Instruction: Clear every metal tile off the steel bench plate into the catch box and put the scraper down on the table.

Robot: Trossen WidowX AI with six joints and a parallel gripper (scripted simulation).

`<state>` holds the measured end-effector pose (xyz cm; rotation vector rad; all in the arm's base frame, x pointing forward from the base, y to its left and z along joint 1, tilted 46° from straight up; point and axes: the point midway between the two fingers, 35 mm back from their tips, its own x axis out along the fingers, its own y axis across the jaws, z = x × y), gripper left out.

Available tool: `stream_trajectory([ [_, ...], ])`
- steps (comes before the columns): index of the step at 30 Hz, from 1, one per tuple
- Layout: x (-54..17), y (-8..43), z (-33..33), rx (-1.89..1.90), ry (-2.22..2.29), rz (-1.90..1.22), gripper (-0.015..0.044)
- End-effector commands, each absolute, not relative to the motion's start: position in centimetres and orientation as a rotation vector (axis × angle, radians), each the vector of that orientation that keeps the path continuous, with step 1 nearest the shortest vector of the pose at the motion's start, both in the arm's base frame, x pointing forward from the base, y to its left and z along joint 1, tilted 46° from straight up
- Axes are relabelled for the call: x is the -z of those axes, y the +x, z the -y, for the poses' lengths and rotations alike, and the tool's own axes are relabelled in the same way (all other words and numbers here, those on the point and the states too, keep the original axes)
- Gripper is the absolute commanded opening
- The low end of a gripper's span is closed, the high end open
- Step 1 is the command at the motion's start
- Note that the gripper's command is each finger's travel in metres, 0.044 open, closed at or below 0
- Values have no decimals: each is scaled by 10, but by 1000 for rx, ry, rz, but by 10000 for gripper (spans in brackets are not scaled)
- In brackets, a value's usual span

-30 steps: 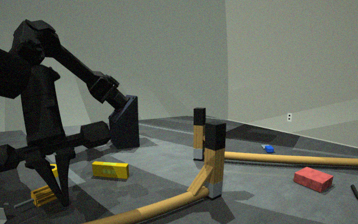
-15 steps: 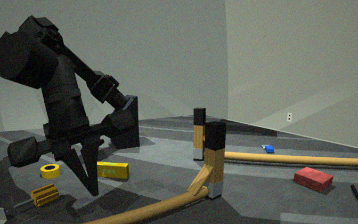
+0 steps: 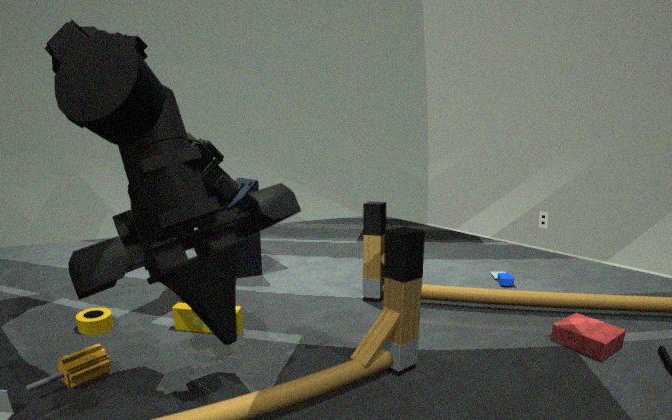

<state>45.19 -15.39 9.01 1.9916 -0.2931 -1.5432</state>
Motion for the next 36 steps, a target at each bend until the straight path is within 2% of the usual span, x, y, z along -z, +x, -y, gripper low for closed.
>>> stream_trajectory([
  [1,-85,452,142,1560,1970,270,0],
  [36,-43,441,59,1682,1766,77,0],
])
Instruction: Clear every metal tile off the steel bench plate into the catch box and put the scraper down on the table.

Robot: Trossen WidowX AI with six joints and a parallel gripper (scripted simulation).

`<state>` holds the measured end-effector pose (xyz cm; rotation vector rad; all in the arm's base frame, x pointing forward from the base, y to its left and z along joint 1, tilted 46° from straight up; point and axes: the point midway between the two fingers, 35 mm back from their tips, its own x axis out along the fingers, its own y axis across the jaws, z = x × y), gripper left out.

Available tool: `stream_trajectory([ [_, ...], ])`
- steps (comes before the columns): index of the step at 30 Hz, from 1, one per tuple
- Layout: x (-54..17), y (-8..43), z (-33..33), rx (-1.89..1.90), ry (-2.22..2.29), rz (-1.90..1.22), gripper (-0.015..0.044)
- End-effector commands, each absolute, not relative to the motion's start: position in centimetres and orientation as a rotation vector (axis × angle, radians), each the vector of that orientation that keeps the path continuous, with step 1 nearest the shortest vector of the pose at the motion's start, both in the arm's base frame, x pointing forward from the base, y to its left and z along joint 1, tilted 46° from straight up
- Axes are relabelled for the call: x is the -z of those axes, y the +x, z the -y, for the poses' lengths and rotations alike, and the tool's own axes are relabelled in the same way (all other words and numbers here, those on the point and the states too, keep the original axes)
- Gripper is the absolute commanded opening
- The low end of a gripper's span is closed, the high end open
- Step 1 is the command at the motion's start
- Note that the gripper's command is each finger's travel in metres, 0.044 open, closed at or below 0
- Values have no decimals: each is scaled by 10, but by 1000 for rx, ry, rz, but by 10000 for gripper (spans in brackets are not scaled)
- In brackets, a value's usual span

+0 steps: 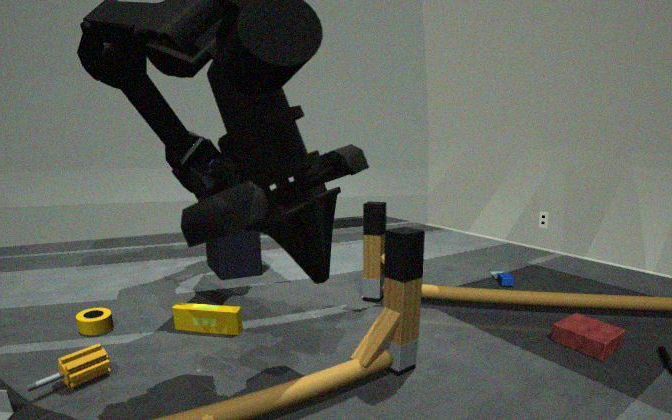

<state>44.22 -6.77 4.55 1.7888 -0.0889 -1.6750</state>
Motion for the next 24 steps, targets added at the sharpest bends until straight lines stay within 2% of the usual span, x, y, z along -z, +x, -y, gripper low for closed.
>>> stream_trajectory([
  [1,-42,440,57,1685,1760,72,0],
  [24,-20,422,8,1732,1597,-24,0],
])
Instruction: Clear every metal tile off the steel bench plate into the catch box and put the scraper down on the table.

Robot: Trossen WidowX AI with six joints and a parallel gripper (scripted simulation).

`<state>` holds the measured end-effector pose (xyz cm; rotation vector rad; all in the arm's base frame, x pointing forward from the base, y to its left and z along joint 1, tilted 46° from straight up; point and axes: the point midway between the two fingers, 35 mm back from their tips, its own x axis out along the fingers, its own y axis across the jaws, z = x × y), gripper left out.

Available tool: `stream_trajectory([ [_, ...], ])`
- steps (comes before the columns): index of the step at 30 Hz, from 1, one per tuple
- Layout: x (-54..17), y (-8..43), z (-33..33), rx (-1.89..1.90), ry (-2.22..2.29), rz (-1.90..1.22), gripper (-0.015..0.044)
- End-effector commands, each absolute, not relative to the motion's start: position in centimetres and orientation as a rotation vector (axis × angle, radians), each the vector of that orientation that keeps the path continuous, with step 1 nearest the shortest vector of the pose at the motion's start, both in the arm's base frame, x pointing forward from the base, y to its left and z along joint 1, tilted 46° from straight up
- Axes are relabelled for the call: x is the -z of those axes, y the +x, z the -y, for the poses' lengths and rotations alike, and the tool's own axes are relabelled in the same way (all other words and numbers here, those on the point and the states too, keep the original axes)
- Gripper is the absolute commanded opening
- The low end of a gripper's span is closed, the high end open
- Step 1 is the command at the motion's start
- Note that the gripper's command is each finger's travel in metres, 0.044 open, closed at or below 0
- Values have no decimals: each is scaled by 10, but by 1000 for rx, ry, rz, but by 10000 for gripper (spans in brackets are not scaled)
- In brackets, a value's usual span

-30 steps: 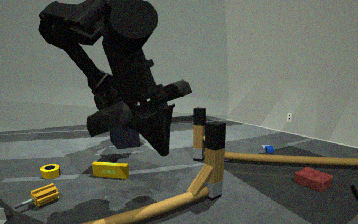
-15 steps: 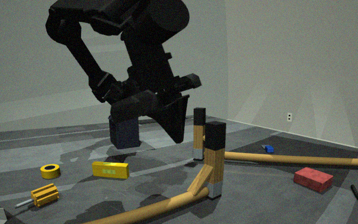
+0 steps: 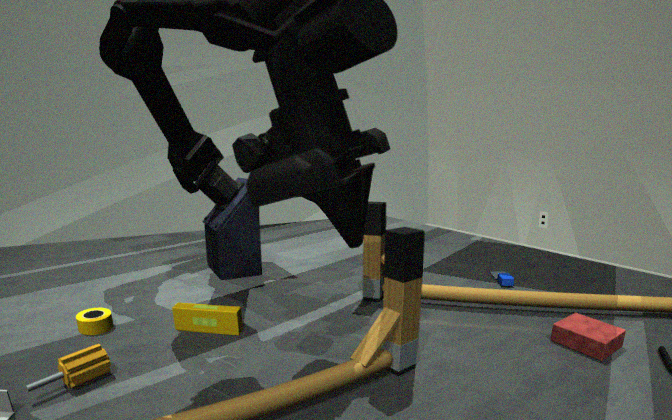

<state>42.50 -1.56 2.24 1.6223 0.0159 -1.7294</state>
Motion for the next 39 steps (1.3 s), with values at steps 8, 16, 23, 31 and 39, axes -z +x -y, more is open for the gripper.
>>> stream_trajectory([
  [8,-14,415,-8,1742,1538,-52,0],
  [16,-8,407,-23,1749,1477,-76,0],
  [23,-4,399,-36,1752,1422,-96,0],
  [31,1,390,-49,1752,1360,-115,0],
  [39,5,381,-63,1749,1297,-131,0],
])
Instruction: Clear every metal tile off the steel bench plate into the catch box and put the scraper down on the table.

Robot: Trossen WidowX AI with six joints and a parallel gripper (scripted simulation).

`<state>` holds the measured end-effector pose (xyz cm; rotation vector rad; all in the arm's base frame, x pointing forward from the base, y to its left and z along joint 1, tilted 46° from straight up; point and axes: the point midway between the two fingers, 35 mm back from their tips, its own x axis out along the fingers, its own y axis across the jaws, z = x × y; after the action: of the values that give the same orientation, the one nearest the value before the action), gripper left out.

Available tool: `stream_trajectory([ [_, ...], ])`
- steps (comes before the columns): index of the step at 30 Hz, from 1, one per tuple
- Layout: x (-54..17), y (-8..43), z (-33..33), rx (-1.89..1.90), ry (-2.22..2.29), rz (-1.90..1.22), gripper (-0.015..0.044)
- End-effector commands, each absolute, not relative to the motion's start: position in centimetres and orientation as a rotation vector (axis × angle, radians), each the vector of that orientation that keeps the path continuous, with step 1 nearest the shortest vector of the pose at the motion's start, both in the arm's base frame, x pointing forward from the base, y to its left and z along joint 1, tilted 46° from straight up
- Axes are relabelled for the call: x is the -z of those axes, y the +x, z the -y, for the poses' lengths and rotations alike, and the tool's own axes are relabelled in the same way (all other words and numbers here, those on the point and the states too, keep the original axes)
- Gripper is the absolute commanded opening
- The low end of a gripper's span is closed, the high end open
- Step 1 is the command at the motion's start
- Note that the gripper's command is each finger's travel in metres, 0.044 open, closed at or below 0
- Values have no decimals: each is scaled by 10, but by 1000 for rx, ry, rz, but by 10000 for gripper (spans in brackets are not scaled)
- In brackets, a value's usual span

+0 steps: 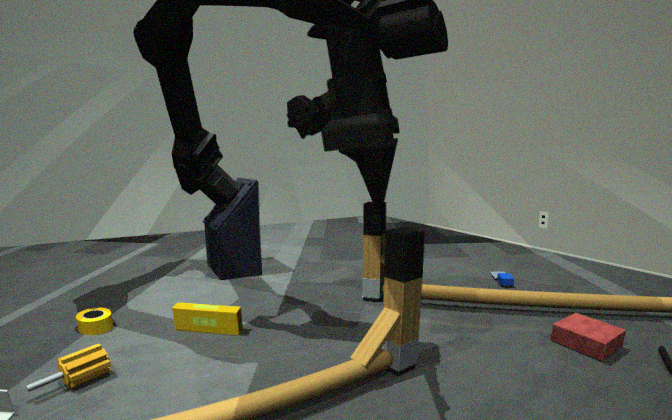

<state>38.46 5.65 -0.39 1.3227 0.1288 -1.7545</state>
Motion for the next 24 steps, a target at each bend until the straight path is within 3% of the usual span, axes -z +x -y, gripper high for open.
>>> stream_trajectory([
  [1,5,380,-64,1749,1289,-133,0],
  [24,14,352,-98,1721,1107,-163,0],
])
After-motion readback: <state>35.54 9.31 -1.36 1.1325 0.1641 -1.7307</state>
